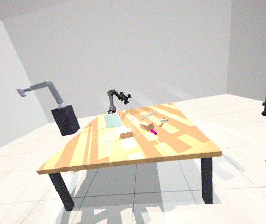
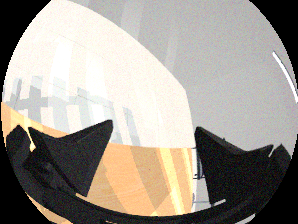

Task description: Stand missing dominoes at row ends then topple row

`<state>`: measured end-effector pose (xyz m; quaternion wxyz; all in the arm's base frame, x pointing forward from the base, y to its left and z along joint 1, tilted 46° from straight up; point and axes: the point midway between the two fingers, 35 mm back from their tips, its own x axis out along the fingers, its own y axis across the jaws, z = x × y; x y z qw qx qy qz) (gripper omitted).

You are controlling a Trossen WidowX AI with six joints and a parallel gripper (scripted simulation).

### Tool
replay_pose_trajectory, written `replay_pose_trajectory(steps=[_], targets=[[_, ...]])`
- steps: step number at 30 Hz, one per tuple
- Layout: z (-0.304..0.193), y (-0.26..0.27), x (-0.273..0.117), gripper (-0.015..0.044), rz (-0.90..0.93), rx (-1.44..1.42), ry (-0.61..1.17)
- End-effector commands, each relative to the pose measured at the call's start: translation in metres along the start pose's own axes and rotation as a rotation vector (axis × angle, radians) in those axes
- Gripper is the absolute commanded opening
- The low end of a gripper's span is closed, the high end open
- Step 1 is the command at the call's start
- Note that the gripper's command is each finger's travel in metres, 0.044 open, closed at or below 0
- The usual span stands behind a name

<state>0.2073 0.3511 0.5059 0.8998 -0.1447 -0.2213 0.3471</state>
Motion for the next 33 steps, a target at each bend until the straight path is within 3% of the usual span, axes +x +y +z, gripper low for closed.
replay_pose_trajectory(steps=[1, 6, 12, 18, 25, 33], targets=[[-0.001, 0.000, 0.001, 0.0426, 0.001, -0.004, 0.003], [-0.044, -0.005, 0.017, 0.0440, 0.024, -0.120, 0.098], [-0.140, -0.028, 0.037, 0.0440, 0.093, -0.312, 0.309], [-0.240, -0.063, 0.033, 0.0440, 0.187, -0.434, 0.527], [-0.350, -0.109, -0.010, 0.0440, 0.338, -0.477, 0.783], [-0.452, -0.154, -0.101, 0.0440, 0.527, -0.370, 1.026]])
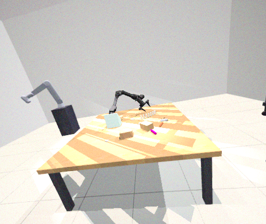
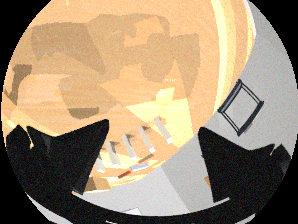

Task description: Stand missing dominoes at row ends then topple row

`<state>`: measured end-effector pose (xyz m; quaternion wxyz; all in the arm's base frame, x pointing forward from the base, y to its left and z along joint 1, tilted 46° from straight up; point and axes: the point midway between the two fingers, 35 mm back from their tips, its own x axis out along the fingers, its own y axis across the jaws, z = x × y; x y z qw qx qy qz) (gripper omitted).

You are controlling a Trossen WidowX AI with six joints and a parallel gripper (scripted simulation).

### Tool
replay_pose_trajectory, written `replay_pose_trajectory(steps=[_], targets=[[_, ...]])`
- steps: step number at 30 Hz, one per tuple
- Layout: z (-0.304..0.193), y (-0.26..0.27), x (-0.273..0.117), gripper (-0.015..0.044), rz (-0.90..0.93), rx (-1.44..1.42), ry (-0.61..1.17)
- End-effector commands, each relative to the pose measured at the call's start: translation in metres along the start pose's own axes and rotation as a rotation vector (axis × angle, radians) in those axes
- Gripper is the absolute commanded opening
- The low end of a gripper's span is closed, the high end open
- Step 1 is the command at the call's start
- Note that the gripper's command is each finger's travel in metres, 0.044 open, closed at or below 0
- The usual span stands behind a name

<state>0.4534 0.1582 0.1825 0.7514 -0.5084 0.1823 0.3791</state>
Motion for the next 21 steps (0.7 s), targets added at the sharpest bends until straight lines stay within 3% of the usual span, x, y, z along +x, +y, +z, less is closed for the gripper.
replay_pose_trajectory(steps=[1, 7, 13, 21], targets=[[-0.062, 0.020, 0.008, 0.0440, 0.130, 0.036, 0.056], [-0.146, 0.062, 0.010, 0.0440, 0.336, 0.113, 0.070], [-0.220, 0.127, 0.000, 0.0440, 0.550, 0.237, -0.051], [-0.267, 0.180, -0.021, 0.0440, 0.620, 0.413, -0.248]])
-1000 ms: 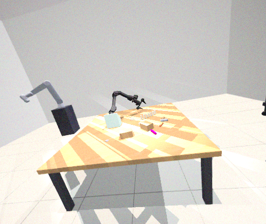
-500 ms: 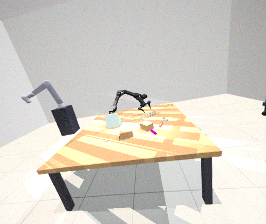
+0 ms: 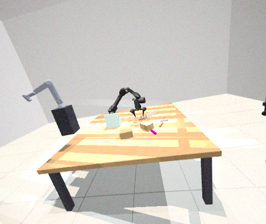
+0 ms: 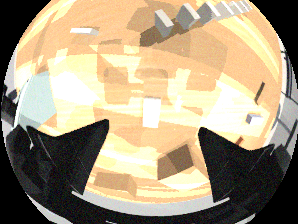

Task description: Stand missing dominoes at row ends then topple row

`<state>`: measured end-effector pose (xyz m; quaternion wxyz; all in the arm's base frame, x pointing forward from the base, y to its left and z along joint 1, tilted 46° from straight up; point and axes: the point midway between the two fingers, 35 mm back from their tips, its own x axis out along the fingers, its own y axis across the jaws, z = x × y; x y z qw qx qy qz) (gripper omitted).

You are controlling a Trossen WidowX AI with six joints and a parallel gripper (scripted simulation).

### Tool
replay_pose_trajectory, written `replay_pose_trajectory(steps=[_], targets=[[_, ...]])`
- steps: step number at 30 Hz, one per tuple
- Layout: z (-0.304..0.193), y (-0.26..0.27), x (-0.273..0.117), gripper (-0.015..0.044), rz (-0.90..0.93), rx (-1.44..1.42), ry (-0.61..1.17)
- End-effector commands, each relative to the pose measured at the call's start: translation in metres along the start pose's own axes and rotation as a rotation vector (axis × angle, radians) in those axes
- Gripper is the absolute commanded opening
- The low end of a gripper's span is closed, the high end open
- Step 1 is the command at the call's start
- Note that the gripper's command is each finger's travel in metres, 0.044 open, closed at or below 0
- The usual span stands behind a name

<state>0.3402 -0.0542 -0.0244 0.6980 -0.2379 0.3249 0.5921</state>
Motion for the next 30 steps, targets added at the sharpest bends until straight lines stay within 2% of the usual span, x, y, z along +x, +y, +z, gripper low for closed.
replay_pose_trajectory(steps=[1, 6, 12, 30], targets=[[-0.004, 0.006, 0.001, 0.0440, 0.011, 0.004, -0.057], [-0.004, 0.005, 0.008, 0.0440, 0.011, 0.004, -0.056], [0.000, 0.007, 0.064, 0.0440, 0.012, 0.004, -0.060], [-0.001, 0.006, 0.081, 0.0440, 0.012, 0.004, -0.061]])
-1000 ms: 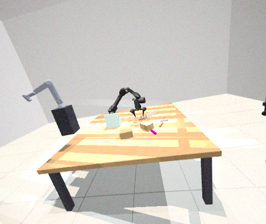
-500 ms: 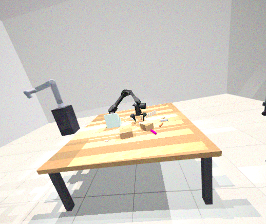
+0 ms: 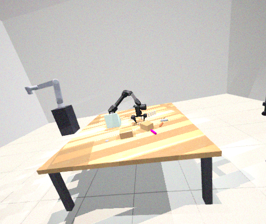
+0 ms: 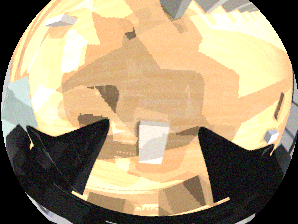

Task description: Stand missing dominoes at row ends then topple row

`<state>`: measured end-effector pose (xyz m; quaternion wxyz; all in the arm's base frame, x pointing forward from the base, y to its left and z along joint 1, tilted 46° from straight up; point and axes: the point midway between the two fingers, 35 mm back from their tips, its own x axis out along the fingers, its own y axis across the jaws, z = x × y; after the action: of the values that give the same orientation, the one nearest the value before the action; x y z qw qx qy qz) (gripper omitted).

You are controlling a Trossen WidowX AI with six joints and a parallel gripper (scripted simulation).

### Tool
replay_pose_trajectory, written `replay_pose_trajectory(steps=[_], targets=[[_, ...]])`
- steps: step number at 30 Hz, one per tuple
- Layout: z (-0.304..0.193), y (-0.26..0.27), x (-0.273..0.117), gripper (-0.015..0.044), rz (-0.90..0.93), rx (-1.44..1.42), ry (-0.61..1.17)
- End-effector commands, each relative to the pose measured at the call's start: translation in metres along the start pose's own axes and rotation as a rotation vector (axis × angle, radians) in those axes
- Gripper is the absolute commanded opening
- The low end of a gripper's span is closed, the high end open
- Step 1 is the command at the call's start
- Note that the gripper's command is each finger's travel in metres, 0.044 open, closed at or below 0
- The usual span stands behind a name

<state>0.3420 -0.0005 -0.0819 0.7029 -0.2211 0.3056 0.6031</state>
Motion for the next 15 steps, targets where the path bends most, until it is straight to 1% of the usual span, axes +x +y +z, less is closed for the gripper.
replay_pose_trajectory(steps=[1, 2, 14, 15], targets=[[-0.0008, 0.0012, 0.0025, 0.0440, 0.000, 0.008, -0.006], [-0.0008, 0.0012, 0.0025, 0.0440, 0.000, 0.008, -0.006], [-0.0008, 0.0012, 0.0025, 0.0125, 0.000, 0.008, -0.006], [-0.0008, 0.0012, 0.0025, 0.0107, 0.000, 0.008, -0.006]])
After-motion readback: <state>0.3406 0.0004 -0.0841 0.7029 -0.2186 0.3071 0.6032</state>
